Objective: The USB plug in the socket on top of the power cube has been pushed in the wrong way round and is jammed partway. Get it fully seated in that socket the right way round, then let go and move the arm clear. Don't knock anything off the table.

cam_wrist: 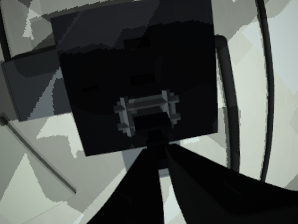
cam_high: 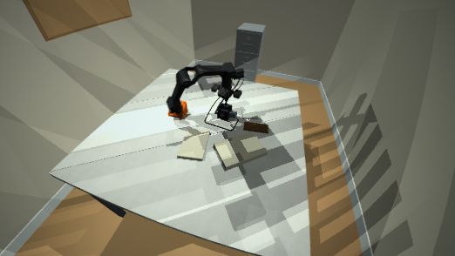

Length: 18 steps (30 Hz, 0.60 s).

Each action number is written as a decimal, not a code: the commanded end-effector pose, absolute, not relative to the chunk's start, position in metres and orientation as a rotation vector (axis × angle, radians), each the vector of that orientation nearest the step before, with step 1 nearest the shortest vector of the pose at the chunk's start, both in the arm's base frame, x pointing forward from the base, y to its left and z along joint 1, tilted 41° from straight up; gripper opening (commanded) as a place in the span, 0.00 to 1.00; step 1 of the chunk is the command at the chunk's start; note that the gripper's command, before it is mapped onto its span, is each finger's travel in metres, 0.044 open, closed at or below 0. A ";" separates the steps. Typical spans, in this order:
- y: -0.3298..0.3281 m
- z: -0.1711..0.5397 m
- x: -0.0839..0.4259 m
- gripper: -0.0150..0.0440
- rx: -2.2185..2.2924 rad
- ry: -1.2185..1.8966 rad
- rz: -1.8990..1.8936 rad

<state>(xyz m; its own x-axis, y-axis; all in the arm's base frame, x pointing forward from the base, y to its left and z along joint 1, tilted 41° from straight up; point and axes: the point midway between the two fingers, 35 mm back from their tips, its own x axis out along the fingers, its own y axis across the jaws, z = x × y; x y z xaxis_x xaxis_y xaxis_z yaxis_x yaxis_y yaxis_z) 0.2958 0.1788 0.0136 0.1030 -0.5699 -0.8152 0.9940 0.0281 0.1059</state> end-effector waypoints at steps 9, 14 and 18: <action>0.178 0.013 0.296 0.25 0.804 0.681 -1.356; 0.178 0.012 0.296 0.25 0.804 0.681 -1.356; 0.177 0.012 0.296 0.25 0.804 0.681 -1.356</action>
